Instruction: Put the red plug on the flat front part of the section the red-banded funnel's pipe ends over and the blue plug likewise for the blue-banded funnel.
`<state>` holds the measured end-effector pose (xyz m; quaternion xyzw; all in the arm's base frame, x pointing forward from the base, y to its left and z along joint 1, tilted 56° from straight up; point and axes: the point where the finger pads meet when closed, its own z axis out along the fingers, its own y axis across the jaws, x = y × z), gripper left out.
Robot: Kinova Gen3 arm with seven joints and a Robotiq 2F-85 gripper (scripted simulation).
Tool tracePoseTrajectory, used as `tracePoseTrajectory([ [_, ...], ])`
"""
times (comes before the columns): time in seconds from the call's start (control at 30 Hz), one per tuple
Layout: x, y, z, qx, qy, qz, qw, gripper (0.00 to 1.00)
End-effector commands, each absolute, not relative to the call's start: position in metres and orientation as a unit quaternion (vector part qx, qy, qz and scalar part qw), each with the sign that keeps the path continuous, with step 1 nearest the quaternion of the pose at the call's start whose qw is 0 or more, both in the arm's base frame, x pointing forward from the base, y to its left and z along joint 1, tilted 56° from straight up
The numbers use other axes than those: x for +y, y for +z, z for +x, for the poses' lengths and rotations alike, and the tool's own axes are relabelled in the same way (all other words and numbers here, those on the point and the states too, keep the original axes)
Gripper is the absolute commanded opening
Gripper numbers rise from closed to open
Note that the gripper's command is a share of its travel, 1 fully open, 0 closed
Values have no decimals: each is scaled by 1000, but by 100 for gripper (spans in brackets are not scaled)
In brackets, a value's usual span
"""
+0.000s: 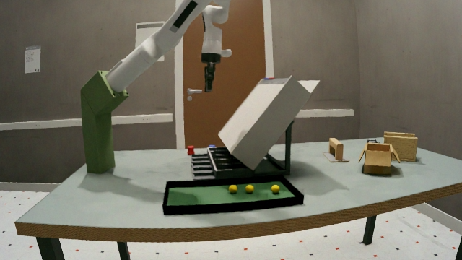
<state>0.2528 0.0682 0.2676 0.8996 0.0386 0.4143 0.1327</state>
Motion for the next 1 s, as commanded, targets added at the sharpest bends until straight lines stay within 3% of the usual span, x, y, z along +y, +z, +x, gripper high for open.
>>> tracePoseTrajectory([
  [0.0,68,267,253,57,458,881,105,100],
  [0.23,68,267,253,57,458,881,105,100],
  [0.27,68,268,253,39,415,899,133,100],
  [0.97,68,268,253,39,415,899,133,100],
])
